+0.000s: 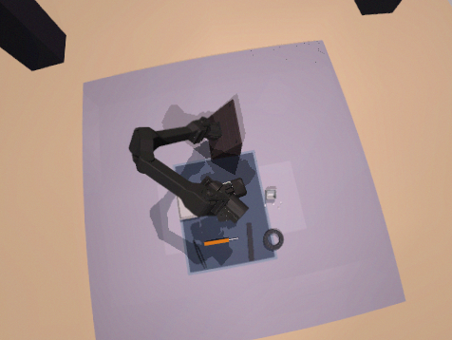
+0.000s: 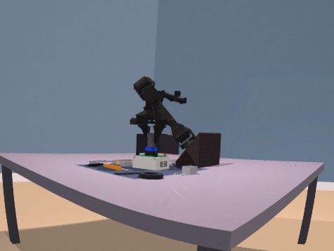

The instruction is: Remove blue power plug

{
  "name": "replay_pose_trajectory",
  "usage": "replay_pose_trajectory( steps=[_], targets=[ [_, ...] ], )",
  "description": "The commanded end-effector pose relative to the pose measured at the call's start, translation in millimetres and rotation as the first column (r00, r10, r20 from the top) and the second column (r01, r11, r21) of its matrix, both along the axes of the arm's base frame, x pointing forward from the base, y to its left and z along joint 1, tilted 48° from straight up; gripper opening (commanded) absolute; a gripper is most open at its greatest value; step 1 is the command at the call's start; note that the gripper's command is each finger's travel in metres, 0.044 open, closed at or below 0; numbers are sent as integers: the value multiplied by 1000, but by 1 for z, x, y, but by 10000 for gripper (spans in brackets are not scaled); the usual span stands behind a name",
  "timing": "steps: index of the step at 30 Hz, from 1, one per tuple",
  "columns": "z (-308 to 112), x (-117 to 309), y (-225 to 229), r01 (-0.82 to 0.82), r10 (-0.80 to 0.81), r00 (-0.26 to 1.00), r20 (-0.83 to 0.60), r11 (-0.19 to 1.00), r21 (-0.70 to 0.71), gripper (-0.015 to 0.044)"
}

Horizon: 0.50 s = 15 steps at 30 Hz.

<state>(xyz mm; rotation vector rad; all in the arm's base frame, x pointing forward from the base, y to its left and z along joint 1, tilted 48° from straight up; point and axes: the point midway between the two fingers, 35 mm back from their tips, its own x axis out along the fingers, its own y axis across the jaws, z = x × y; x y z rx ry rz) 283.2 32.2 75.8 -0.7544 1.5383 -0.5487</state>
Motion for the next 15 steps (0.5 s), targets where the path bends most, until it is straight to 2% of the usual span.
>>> replay_pose_trajectory(
  steps=[1, 15],
  targets=[
    [0, 0, -1, -4, 4, 1000, -2, 1000, -3, 0],
    [8, 0, 11, -7, 7, 1000, 0, 1000, -20, 0]
  ],
)
